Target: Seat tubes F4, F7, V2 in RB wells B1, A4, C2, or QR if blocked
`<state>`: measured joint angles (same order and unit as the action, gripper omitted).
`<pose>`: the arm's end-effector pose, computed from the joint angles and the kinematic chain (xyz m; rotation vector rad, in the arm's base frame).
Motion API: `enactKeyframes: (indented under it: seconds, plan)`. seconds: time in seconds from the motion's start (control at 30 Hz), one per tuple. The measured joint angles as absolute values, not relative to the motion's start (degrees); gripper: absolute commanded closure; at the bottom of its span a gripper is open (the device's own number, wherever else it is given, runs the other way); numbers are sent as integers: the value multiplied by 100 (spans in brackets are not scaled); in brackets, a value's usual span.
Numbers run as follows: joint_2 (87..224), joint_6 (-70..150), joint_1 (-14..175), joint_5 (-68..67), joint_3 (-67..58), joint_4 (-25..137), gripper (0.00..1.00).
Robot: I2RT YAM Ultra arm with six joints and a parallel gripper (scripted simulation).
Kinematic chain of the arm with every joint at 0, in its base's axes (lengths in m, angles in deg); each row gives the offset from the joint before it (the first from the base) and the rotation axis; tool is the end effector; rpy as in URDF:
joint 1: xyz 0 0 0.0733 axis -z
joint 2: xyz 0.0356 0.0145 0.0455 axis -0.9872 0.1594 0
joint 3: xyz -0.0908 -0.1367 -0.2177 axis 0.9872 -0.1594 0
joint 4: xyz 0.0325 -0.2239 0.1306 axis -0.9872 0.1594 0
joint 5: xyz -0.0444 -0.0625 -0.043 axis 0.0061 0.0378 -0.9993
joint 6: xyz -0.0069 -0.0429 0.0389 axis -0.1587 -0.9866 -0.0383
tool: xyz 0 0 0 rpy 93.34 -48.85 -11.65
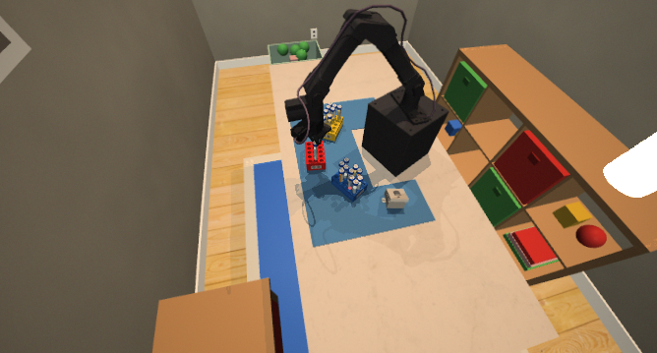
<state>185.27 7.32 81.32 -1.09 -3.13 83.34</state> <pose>0.3839 -0.0030 0.0488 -0.8992 3.0081 -0.0332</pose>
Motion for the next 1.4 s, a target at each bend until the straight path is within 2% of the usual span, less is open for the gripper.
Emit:
enactKeyframes:
  seconds: [1.4]
  plan:
    - [18752, 726, 8132, -109, -345, 8089, 100]
